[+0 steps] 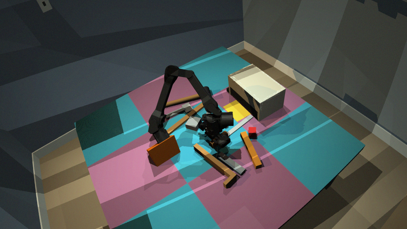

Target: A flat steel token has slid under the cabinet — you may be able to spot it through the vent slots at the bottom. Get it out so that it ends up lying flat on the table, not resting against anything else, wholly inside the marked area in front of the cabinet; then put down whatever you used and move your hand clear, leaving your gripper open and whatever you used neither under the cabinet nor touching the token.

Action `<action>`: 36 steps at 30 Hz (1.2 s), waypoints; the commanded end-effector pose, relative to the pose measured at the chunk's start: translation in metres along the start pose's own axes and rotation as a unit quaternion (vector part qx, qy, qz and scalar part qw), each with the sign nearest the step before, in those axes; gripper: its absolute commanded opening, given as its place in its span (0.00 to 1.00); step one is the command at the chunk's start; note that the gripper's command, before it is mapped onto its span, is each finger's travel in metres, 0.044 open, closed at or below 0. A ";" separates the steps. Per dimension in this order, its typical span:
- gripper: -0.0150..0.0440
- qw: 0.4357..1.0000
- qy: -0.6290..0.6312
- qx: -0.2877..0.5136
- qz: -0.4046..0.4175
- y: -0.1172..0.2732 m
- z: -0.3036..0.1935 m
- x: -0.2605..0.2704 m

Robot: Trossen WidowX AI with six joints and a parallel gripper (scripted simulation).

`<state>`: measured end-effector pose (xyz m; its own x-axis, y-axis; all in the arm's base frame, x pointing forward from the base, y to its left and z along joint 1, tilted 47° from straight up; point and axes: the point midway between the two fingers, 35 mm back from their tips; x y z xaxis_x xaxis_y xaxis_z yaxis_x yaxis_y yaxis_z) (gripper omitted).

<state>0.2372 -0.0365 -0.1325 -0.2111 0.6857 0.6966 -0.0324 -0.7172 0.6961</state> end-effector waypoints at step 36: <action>0.59 1.000 -0.001 0.003 0.002 0.003 -0.018 -0.009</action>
Point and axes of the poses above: the point midway between the two fingers, 35 mm back from their tips, its own y axis back along the fingers, its own x axis across the jaws, z = x × y, and after that the axes turned 9 degrees about y, right-handed
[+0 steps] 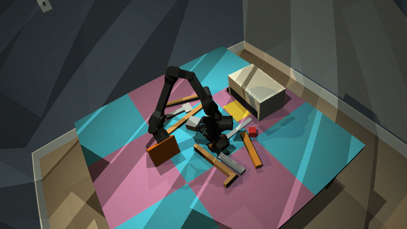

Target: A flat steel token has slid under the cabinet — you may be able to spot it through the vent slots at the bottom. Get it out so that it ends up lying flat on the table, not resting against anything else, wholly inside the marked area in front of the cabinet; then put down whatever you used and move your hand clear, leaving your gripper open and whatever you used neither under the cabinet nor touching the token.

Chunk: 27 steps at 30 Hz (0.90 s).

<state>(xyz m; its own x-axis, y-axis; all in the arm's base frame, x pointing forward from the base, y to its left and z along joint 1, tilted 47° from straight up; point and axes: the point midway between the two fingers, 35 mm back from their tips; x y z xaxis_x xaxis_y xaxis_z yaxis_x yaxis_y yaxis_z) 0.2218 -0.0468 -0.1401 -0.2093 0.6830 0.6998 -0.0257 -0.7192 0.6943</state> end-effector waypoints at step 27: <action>0.45 1.000 0.002 -0.001 -0.002 -0.001 -0.001 0.000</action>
Point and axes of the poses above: the point midway between the two fingers, 35 mm back from their tips, its own y axis back along the fingers, its own x axis across the jaws, z = x × y, and after that the axes turned 9 degrees about y, right-handed
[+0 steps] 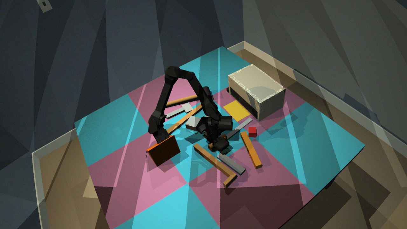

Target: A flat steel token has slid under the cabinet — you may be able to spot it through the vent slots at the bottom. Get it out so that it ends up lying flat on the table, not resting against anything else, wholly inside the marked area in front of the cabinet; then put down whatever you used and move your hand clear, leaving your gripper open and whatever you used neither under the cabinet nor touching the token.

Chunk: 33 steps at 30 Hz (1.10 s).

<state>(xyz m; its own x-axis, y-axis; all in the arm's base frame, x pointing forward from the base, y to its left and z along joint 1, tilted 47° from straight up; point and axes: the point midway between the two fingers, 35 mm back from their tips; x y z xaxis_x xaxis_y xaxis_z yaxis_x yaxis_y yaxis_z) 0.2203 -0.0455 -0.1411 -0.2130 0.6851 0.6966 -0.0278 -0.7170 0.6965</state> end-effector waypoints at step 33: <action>0.25 1.000 0.000 -0.001 0.000 0.000 0.029 -0.005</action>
Point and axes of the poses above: the point midway between the two fingers, 35 mm back from their tips, its own y axis back along the fingers, its own x axis across the jaws, z = x × y, and after that the axes turned 9 degrees about y, right-handed
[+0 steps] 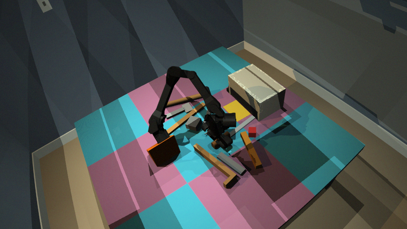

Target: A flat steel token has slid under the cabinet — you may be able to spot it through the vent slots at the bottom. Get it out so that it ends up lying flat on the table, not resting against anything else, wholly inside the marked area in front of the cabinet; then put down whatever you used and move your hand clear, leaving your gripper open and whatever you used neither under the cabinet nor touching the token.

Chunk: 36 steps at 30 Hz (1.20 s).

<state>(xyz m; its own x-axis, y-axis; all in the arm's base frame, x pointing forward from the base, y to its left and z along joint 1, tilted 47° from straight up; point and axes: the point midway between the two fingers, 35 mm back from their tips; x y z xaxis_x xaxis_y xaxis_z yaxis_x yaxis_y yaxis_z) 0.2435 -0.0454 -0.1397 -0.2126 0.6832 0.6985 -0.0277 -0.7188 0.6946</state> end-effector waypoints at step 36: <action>0.25 1.000 0.001 -0.002 -0.001 0.001 0.052 -0.010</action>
<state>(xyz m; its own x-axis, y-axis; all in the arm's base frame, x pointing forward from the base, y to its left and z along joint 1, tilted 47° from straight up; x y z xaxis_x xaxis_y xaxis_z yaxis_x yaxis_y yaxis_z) 0.2906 -0.0453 -0.1373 -0.2139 0.6825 0.6989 -0.0290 -0.7196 0.6938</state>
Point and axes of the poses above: the point midway between the two fingers, 35 mm back from their tips, its own y axis back along the fingers, its own x axis across the jaws, z = x × y, and after that the axes turned 9 degrees about y, right-handed
